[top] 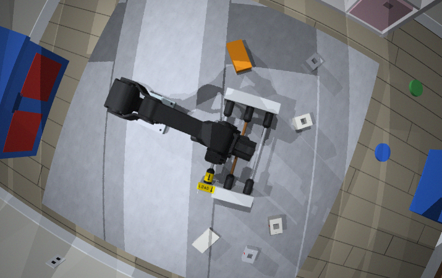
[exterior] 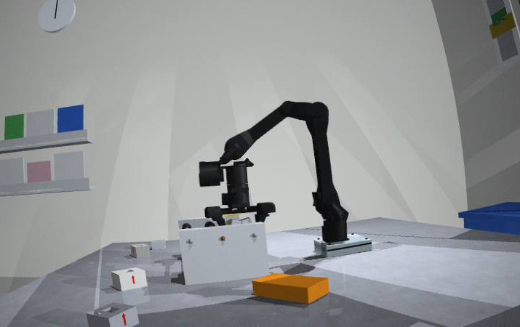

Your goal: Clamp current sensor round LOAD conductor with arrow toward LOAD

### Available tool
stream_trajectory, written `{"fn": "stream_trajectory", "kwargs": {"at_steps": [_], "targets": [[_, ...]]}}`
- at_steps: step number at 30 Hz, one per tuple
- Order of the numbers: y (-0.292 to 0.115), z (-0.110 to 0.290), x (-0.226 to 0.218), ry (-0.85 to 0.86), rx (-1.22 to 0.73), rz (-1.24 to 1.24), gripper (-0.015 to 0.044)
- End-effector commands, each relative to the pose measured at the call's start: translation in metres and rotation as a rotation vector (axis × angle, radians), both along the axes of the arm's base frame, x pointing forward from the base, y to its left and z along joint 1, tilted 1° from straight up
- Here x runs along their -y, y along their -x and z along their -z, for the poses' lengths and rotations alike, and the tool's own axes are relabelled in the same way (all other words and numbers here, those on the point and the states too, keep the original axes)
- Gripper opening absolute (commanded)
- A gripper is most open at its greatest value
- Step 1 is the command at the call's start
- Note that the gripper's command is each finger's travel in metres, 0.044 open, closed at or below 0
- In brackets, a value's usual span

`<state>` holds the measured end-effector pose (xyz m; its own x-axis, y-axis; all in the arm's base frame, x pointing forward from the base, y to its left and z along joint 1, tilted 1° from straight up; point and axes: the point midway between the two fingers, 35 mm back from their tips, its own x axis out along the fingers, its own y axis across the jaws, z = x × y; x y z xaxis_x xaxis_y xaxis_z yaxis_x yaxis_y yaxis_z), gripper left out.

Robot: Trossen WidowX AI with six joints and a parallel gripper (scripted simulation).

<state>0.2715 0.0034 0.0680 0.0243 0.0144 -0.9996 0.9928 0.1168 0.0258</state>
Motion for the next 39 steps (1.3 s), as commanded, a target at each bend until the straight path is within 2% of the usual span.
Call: {"fn": "stream_trajectory", "kwargs": {"at_steps": [1, 2, 39], "targets": [[-0.0004, -0.0008, 0.0000, 0.000, 0.002, 0.000, 0.0024], [-0.0004, -0.0008, 0.0000, 0.000, 0.002, 0.000, 0.0000], [-0.0004, -0.0008, 0.0000, 0.000, 0.002, 0.000, 0.0000]]}}
